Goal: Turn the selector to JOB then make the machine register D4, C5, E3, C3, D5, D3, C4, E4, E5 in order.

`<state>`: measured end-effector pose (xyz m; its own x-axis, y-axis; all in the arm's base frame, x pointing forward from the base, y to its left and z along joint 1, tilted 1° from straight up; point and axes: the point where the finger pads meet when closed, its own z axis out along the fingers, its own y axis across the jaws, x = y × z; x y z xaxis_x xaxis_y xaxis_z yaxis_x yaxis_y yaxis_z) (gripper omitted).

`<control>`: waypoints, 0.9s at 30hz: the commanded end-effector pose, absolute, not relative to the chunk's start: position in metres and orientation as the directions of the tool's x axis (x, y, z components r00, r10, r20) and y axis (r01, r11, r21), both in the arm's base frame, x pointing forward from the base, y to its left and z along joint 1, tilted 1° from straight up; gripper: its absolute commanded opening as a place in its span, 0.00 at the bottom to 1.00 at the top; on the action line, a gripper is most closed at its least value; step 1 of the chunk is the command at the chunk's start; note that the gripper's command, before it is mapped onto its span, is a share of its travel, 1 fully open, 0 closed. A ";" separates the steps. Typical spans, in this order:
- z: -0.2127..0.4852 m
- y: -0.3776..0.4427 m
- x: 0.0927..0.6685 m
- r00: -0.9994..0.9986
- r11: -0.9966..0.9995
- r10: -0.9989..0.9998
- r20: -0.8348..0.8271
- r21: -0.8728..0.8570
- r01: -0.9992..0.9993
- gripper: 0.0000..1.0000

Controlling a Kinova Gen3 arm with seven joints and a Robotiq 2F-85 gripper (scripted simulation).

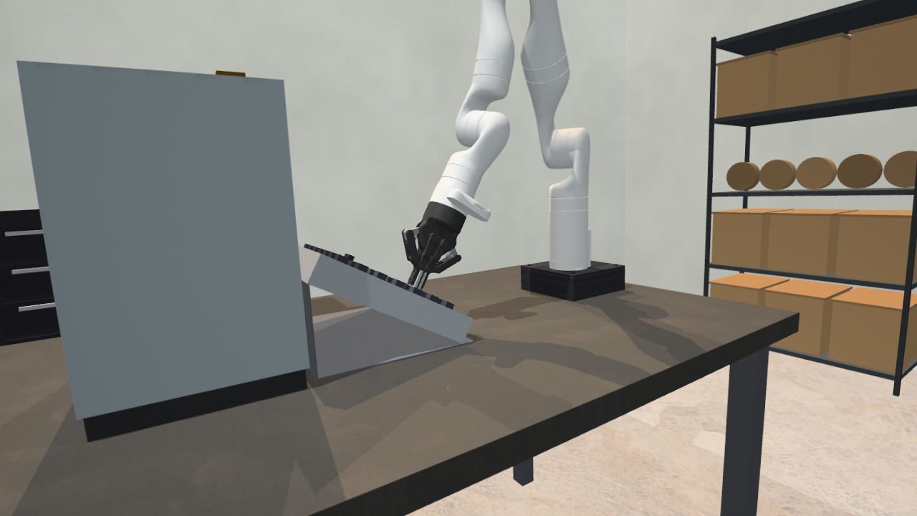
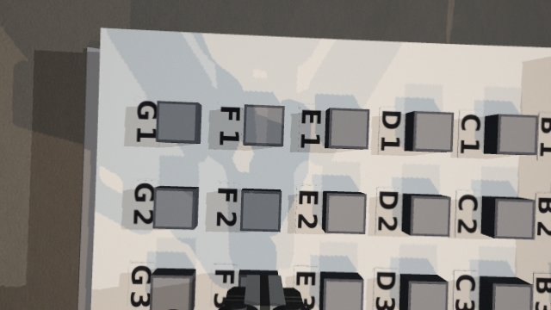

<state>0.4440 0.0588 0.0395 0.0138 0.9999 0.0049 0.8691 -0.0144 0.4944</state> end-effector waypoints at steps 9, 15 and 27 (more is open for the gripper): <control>0.049 0.060 0.441 0.022 -0.026 1.000 0.014 0.498 0.867 0.10; 0.055 0.060 0.438 0.022 -0.026 1.000 0.014 0.498 0.867 0.10; 0.068 0.060 0.430 0.022 -0.026 1.000 0.013 0.498 0.867 0.10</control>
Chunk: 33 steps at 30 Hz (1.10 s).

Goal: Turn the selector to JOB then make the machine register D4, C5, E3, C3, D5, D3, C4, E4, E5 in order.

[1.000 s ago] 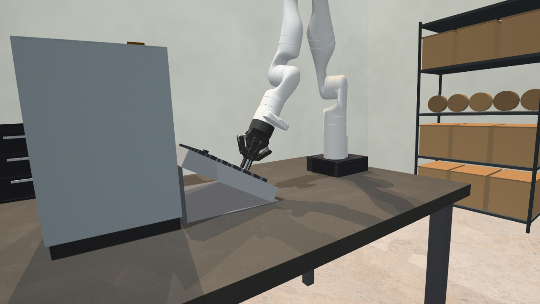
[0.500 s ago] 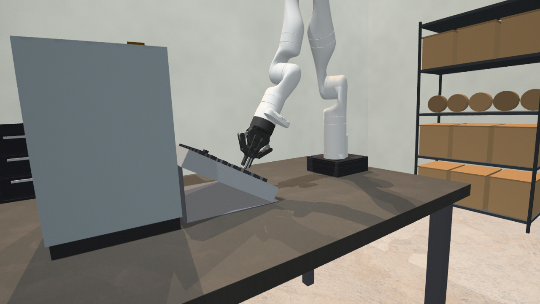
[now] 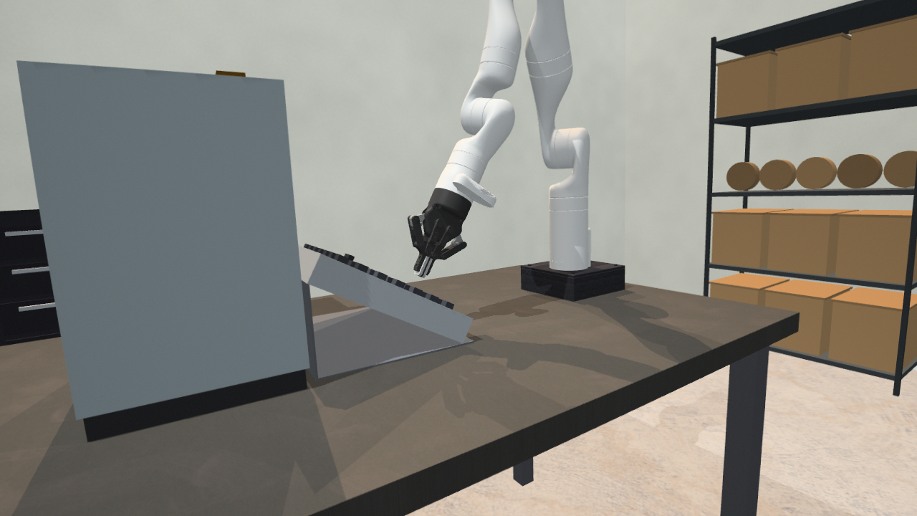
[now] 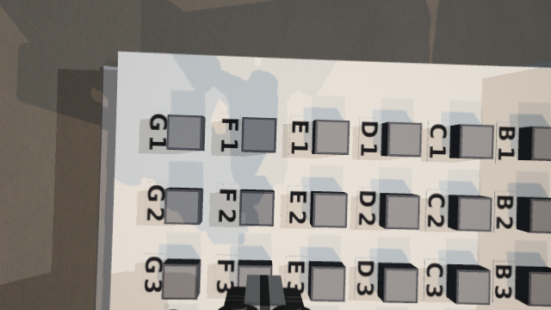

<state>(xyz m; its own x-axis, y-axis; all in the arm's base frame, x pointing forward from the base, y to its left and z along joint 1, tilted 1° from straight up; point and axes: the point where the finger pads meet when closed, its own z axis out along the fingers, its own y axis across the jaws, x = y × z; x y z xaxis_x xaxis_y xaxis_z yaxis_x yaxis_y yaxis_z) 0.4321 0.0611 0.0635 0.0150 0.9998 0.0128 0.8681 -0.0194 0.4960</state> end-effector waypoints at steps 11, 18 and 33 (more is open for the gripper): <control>0.069 0.058 0.430 0.022 -0.026 1.000 0.013 0.498 0.867 0.10; 0.069 0.033 0.430 0.022 -0.025 1.000 0.013 0.498 0.867 0.10; 0.065 0.026 0.432 0.022 -0.025 1.000 0.013 0.498 0.867 0.10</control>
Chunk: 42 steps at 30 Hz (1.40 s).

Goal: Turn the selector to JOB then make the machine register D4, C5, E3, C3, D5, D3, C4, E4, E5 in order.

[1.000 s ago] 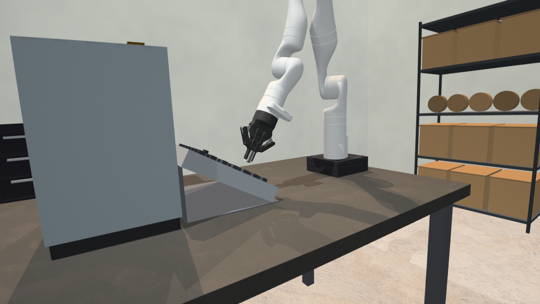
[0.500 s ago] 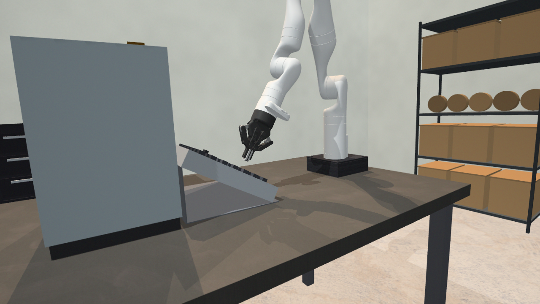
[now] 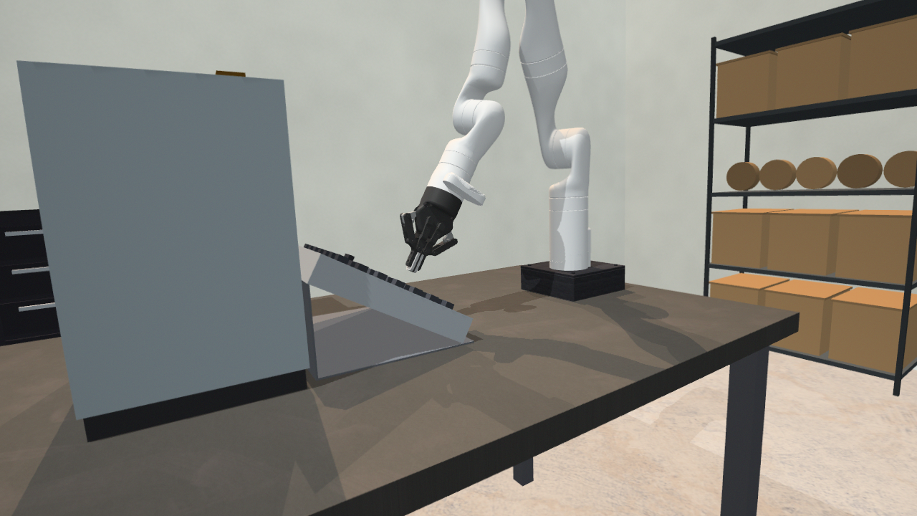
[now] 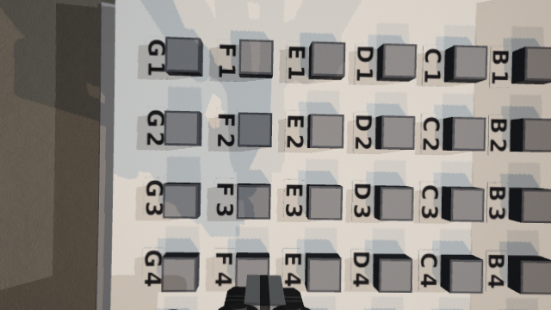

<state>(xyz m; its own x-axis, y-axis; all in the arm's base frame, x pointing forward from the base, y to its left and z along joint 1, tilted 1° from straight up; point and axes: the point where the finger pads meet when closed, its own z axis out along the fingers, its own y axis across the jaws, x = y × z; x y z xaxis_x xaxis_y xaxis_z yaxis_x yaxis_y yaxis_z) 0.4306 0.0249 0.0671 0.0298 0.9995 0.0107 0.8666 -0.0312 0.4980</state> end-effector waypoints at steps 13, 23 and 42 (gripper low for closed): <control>0.051 0.026 0.440 0.022 -0.026 1.000 0.013 0.499 0.866 0.10; 0.049 0.026 0.440 0.022 -0.026 1.000 0.013 0.499 0.866 0.10; 0.049 0.026 0.440 0.022 -0.026 1.000 0.013 0.499 0.866 0.10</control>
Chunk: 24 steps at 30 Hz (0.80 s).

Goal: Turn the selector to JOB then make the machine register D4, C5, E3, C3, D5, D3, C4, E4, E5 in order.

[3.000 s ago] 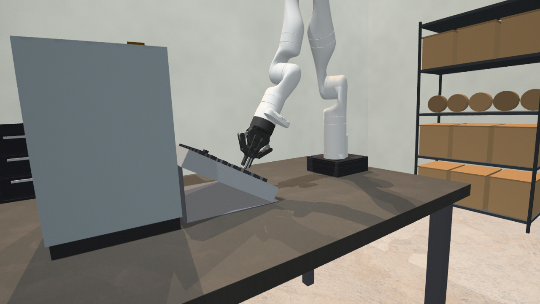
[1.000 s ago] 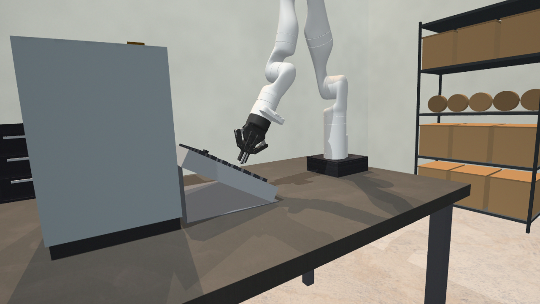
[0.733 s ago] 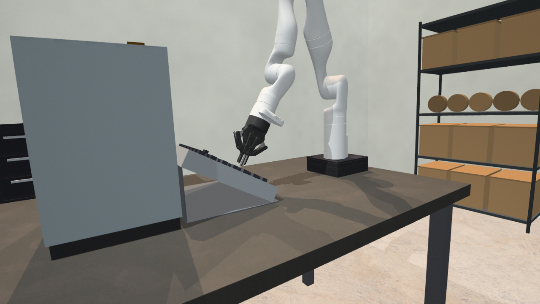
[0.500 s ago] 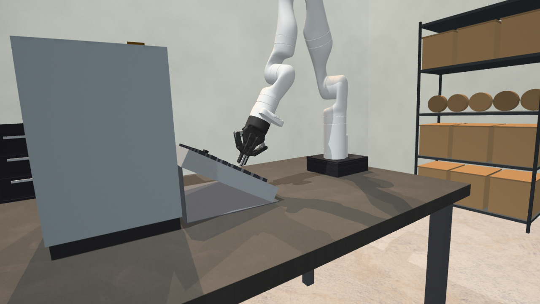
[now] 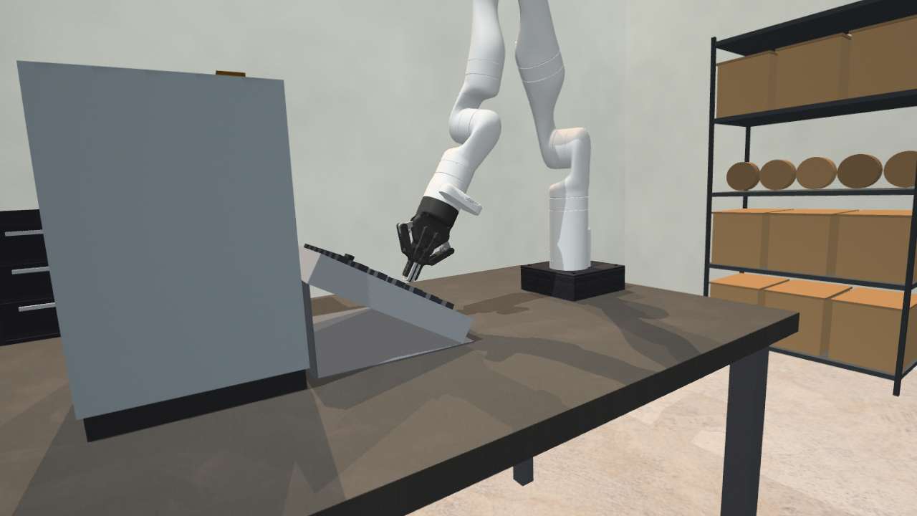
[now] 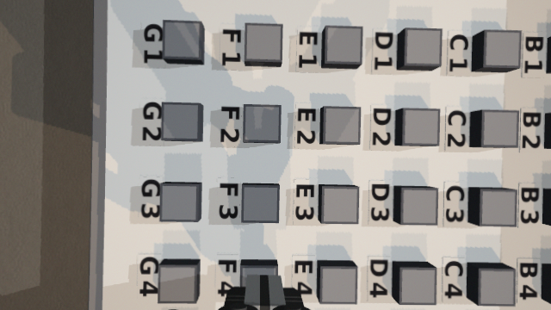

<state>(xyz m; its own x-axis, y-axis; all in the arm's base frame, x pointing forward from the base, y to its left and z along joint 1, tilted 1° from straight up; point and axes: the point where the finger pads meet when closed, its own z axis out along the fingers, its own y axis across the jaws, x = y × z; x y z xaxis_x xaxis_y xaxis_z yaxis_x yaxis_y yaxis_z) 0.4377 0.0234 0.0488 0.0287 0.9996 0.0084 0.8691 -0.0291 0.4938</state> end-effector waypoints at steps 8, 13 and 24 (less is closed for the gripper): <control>0.047 0.026 0.442 0.022 -0.026 1.000 0.013 0.499 0.866 0.10; 0.046 0.026 0.442 0.022 -0.026 1.000 0.013 0.499 0.866 0.10; 0.042 0.026 0.445 0.022 -0.026 1.000 0.013 0.499 0.866 0.10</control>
<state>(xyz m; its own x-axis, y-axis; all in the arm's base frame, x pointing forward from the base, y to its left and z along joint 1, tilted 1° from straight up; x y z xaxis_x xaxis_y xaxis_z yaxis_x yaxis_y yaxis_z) 0.4417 0.0238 0.0429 0.0263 0.9996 0.0083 0.8684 -0.0269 0.4951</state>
